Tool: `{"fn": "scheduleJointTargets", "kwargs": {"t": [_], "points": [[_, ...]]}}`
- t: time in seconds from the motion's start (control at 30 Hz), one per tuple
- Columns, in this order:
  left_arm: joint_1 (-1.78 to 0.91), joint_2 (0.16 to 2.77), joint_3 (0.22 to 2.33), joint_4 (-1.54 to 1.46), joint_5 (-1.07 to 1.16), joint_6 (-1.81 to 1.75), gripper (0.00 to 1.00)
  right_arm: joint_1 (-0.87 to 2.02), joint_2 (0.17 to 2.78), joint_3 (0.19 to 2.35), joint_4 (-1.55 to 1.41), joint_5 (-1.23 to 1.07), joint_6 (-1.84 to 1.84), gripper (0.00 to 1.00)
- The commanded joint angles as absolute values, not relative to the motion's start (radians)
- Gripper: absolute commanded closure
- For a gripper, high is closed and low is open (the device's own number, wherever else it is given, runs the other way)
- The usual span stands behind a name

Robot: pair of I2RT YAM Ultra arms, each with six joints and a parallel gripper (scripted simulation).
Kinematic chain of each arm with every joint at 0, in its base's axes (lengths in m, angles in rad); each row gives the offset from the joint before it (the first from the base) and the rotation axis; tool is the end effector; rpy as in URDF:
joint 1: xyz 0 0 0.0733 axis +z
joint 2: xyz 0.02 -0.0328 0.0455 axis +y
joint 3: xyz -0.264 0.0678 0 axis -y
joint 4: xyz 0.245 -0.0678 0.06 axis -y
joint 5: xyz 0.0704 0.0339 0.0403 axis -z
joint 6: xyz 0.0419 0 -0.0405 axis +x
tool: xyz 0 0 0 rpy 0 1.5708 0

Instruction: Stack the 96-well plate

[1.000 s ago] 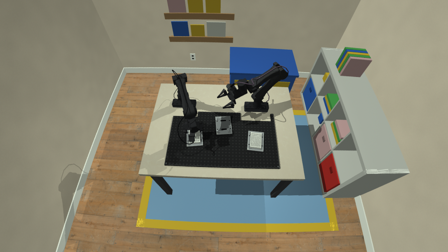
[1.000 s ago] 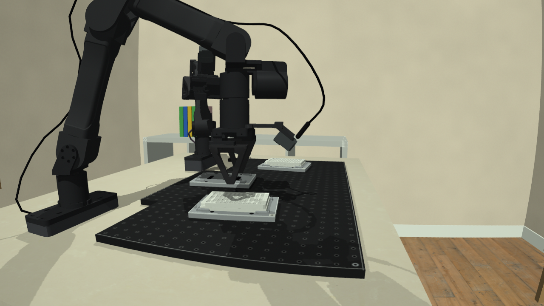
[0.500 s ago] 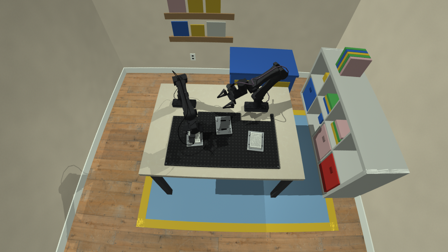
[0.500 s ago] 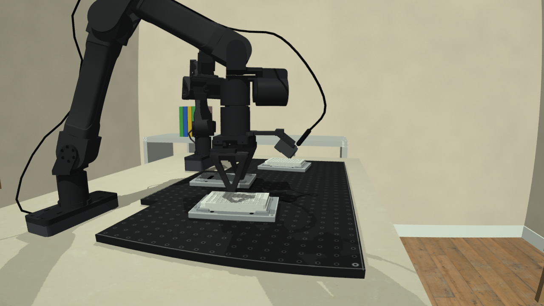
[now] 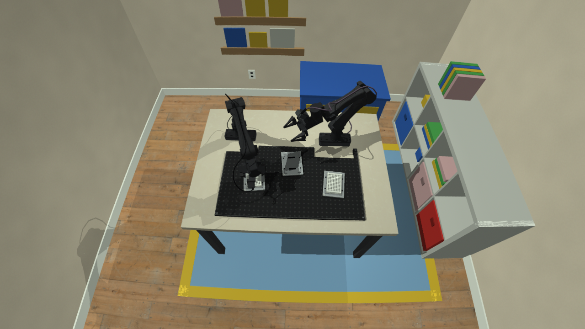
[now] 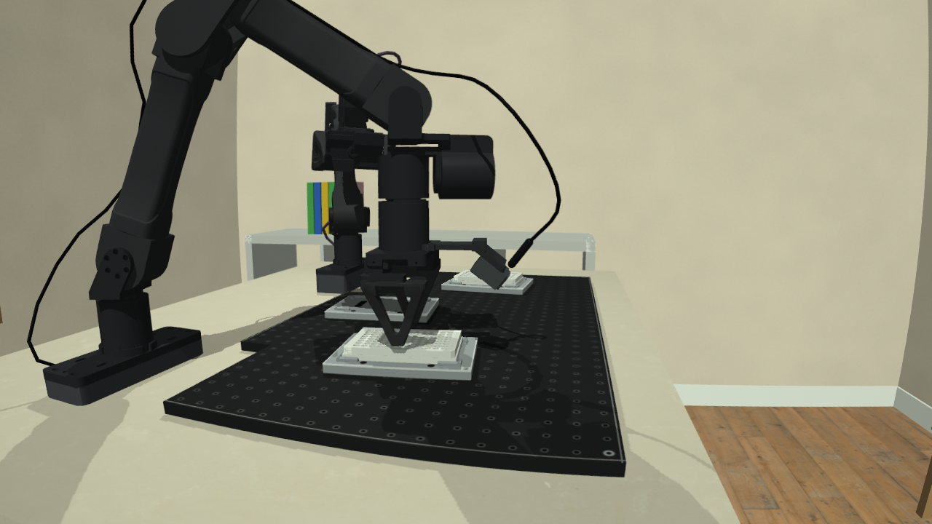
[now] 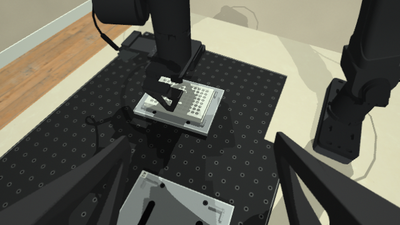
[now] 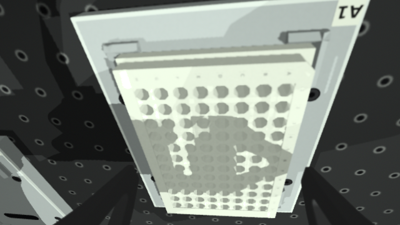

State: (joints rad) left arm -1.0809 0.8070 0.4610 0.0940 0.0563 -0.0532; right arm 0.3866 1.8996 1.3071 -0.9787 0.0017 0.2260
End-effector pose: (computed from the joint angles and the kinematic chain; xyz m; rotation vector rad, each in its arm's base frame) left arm 0.0915 -0.1743 0.2546 0.9735 1.6401 -0.8392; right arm 0.3161 0.1298 0.1693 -0.2520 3.1313 -0.0027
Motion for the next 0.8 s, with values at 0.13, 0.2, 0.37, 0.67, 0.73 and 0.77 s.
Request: {"fn": "scheduleJointTargets", "kwargs": {"t": [0.13,0.2,0.37,0.67,0.73,0.77], "points": [[-1.089,0.781,0.46,0.097,0.048,-0.06,0.0,0.377,1.92,1.268,-0.916,-0.004,0.233,0.0],[-1.089,0.781,0.46,0.097,0.048,-0.06,0.0,0.377,1.92,1.268,-0.915,-0.004,0.233,0.0],[-1.089,0.781,0.46,0.097,0.048,-0.06,0.0,0.377,1.913,1.269,-0.915,-0.004,0.233,0.04],[-1.083,0.79,0.466,0.099,0.047,-0.055,0.0,0.384,1.912,1.28,-0.927,0.0,0.233,0.17],[-1.083,0.79,0.466,0.099,0.047,-0.055,0.0,0.384,1.912,1.28,-0.927,0.0,0.233,0.2],[-1.083,0.79,0.466,0.099,0.047,-0.055,0.0,0.384,1.912,1.28,-0.927,0.0,0.233,0.21]]}}
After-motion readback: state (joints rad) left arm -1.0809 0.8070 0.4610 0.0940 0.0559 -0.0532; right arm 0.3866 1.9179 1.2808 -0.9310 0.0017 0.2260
